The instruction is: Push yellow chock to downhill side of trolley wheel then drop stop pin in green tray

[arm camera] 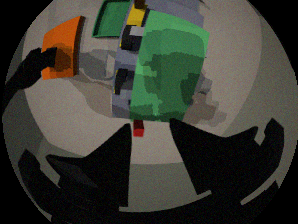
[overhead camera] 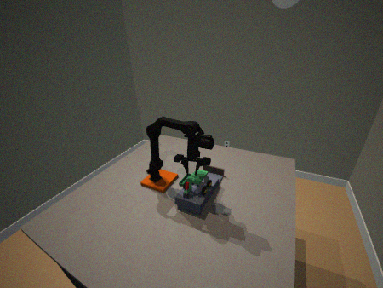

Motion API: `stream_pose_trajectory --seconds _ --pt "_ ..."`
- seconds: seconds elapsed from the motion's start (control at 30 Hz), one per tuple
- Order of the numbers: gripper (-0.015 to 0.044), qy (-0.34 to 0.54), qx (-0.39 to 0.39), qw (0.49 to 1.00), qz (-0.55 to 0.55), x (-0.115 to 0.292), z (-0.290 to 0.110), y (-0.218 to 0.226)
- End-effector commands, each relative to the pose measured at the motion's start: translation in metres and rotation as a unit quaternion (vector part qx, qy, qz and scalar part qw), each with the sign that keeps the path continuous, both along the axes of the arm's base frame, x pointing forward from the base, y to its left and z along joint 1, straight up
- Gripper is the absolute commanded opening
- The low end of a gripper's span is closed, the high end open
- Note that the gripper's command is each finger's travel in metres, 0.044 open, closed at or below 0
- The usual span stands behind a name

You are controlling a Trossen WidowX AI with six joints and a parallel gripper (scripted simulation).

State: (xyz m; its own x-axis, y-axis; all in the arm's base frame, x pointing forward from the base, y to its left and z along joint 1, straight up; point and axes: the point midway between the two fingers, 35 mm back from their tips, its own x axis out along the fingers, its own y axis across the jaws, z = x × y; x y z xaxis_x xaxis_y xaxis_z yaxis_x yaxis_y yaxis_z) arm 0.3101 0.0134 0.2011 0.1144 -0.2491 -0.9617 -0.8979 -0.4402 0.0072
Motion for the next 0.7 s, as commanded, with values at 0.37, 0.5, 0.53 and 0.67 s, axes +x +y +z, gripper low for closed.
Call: stream_pose_trajectory --seconds 0.37,0.5,0.53,0.67 --pt "0.0190 -0.019 -0.002 0.992 -0.126 0.002 0.003 -0.032" --pt "0.0190 -0.019 -0.002 0.992 -0.126 0.002 -0.003 -0.033" --pt "0.0190 -0.019 -0.002 0.992 -0.126 0.003 -0.005 -0.034" --pt "0.0190 -0.019 -0.002 0.992 -0.126 0.003 -0.010 -0.035"
